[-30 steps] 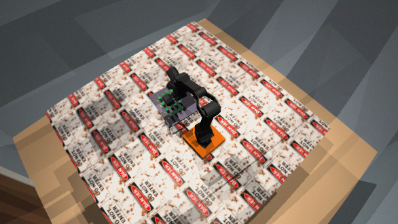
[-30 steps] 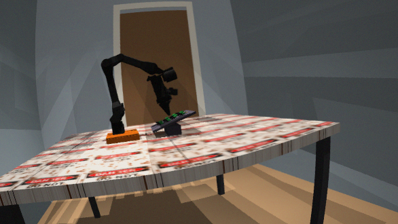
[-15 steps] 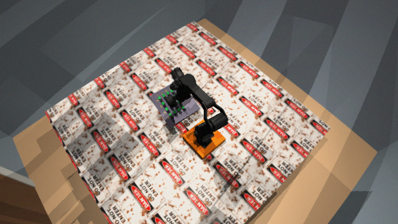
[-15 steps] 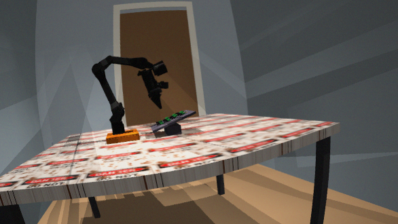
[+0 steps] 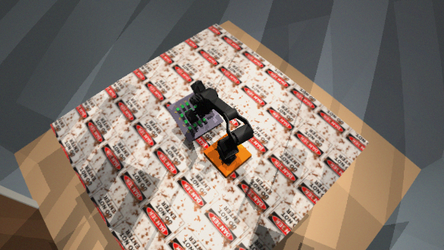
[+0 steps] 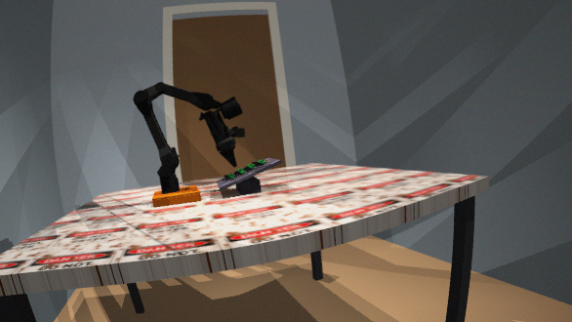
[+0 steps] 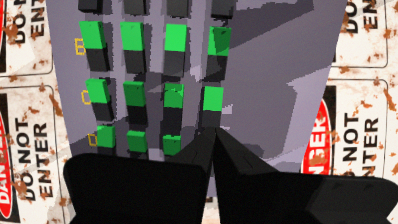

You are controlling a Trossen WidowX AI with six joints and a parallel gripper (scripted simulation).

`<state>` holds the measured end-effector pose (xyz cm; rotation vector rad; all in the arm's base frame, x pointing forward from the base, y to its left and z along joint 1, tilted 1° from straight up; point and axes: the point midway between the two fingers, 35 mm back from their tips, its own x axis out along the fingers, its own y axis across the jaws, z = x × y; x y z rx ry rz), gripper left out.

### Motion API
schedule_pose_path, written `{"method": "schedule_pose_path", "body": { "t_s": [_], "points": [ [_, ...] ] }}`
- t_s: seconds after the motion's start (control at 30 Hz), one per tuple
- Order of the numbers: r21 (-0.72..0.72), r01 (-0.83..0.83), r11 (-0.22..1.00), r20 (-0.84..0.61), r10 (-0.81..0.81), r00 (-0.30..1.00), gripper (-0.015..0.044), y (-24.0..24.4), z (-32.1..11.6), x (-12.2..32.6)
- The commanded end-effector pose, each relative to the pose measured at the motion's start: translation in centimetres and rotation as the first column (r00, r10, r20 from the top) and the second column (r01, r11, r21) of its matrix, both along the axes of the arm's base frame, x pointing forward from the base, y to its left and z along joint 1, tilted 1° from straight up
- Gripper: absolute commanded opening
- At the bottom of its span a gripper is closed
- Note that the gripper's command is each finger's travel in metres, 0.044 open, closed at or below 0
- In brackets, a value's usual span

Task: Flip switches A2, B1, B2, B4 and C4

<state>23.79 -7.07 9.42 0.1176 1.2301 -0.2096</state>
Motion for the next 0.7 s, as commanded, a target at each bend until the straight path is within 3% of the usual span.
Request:
{"method": "schedule_pose_path", "body": {
  "t_s": [0.0, 0.67],
  "points": [
    [0.006, -0.007, 1.000, -0.013, 0.007, 1.000, 0.0000, 0.1, -0.7, -0.1],
    [0.006, -0.007, 1.000, -0.013, 0.007, 1.000, 0.0000, 0.0, -1.9, 0.3]
  ]
}}
